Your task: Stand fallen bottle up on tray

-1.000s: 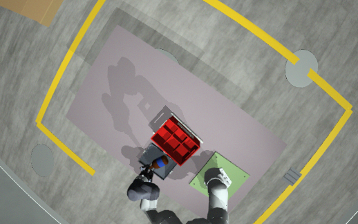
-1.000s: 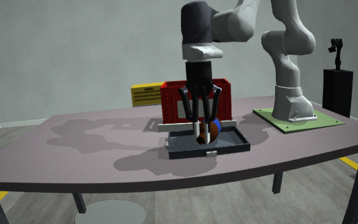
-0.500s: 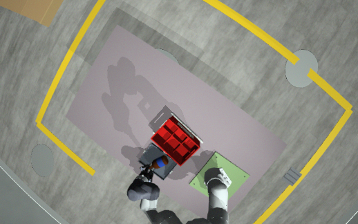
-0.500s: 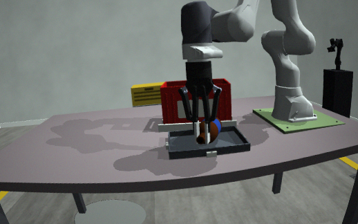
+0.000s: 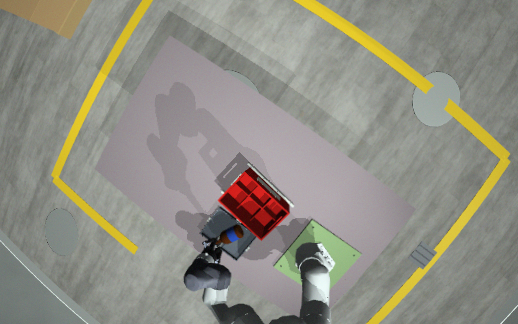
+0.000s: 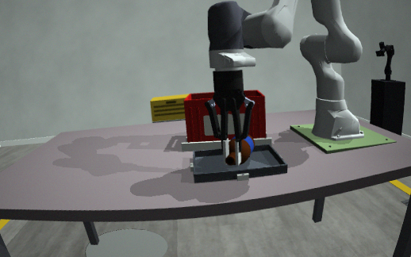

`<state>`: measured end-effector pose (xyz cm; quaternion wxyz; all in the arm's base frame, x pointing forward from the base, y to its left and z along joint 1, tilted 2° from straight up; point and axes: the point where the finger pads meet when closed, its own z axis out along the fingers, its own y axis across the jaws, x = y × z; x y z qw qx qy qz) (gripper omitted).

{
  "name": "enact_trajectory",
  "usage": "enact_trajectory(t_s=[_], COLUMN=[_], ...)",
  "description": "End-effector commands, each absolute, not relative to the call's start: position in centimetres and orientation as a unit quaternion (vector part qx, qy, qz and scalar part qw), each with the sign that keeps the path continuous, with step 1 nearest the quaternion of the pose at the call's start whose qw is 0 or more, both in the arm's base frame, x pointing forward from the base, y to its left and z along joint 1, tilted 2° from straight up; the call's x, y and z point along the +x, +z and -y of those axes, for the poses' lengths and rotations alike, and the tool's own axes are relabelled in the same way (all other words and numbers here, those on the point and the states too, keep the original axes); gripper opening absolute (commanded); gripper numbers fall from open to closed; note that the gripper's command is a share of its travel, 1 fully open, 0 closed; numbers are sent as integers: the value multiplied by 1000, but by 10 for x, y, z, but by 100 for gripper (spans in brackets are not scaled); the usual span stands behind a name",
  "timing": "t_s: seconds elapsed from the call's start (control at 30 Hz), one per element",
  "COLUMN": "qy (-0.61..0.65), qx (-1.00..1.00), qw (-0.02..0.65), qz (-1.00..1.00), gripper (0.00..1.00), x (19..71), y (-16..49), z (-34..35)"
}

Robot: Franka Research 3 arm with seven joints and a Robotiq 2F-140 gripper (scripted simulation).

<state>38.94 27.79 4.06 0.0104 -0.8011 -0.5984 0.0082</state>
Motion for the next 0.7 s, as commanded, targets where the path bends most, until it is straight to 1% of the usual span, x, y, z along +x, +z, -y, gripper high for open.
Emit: enact_trajectory(t_s=[0.0,0.67], qy=[9,9], qx=[-800,-800], qw=[11,11], qz=[600,600], gripper=[0,0], x=[388,388], y=[41,49], z=[-278,-278])
